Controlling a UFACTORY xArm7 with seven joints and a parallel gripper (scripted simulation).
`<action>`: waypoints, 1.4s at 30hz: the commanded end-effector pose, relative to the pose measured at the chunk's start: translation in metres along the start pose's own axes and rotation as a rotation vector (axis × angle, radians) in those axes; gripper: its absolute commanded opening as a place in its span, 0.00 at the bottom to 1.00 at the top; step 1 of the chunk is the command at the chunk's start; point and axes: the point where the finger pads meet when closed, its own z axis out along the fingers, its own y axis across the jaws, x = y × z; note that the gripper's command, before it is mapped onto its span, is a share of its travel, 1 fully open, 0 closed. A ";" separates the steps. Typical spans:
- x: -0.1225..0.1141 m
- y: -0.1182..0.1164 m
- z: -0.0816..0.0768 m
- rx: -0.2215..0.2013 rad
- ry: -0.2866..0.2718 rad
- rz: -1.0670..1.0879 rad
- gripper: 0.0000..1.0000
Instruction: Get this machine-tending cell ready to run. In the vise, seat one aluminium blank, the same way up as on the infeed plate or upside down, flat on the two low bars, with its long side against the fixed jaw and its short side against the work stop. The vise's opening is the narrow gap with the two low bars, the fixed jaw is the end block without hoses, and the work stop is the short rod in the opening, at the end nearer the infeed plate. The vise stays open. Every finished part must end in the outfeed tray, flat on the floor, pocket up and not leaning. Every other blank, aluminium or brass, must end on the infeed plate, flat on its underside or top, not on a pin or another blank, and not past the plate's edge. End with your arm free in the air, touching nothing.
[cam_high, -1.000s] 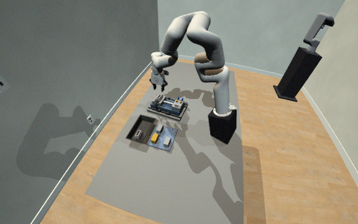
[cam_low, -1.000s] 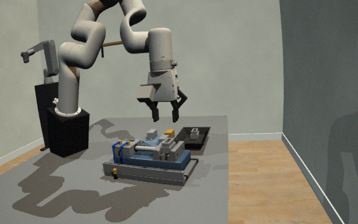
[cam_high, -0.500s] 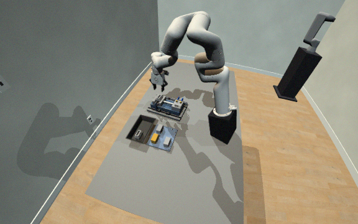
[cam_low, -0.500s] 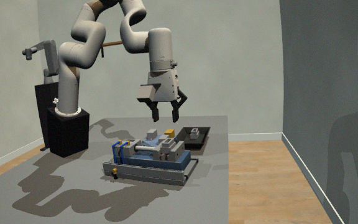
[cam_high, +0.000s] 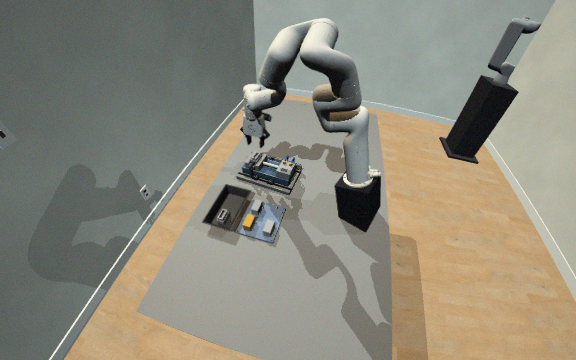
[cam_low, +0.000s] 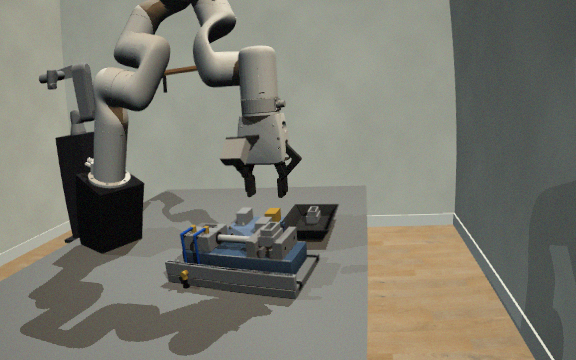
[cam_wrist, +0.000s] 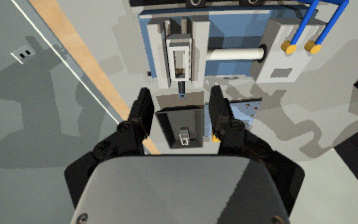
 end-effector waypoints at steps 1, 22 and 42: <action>0.000 -0.001 0.001 0.003 0.000 0.000 0.69; 0.000 -0.001 0.028 0.003 0.001 0.001 0.69; 0.000 -0.002 0.056 0.003 0.001 0.001 0.69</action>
